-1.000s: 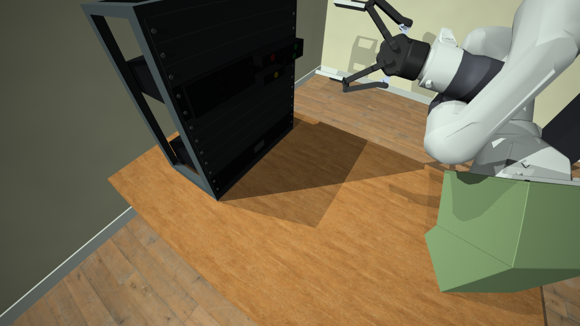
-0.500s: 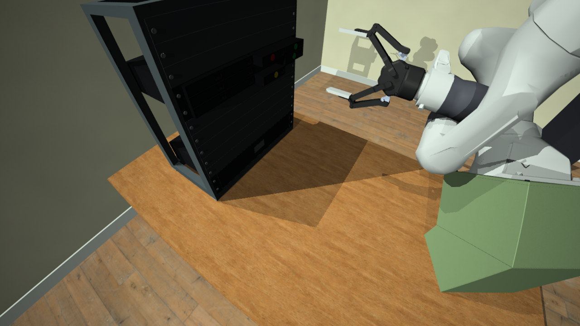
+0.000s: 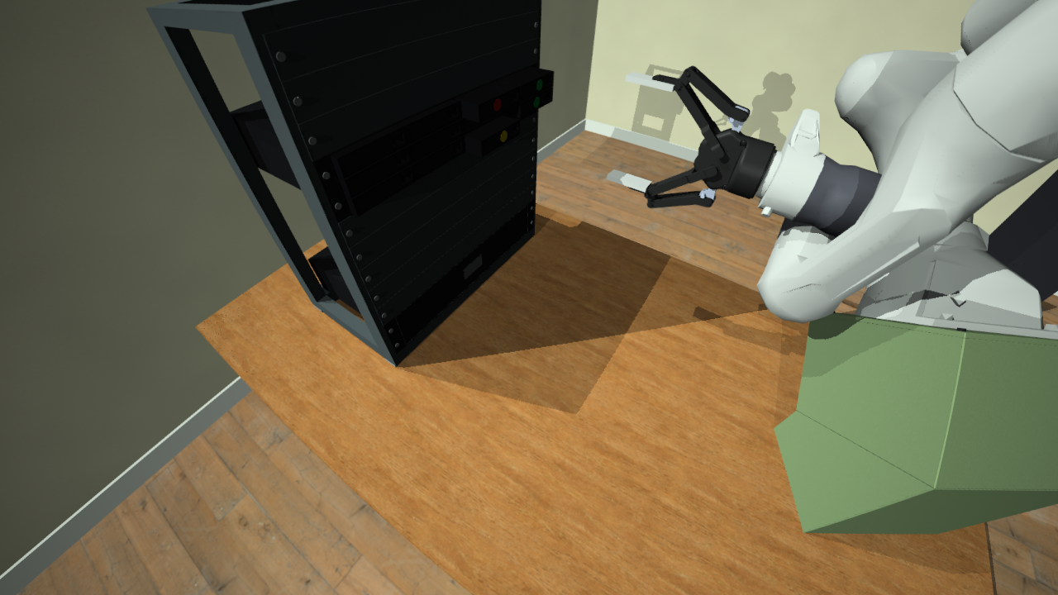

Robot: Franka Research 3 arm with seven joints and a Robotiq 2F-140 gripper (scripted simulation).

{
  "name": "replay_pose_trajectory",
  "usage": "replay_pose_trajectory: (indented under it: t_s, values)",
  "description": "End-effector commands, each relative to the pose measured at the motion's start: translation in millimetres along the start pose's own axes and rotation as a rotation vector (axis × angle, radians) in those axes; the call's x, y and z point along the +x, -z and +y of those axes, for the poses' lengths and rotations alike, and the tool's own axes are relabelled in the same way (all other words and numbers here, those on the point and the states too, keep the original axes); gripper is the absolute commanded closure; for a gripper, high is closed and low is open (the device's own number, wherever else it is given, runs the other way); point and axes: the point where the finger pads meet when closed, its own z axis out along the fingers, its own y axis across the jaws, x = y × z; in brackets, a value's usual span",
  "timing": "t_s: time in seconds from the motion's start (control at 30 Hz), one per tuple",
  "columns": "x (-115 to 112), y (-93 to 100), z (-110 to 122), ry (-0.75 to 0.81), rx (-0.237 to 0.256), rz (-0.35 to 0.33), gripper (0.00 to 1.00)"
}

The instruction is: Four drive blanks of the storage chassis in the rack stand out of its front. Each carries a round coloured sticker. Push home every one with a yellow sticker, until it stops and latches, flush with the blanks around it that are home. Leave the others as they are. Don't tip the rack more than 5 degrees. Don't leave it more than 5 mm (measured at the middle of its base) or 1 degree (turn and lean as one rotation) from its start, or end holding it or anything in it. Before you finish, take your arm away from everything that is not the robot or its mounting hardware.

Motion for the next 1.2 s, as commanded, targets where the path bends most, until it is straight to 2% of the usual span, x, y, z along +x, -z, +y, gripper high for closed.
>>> replay_pose_trajectory:
  t_s: [0.0, 1.17]
  values:
    - [5.3, 2.0, 3.9, 0.021, 0.0, 0.007, 0.0]
    - [12.3, 5.2, 11.0, 0.056, -0.004, 0.014, 0.0]
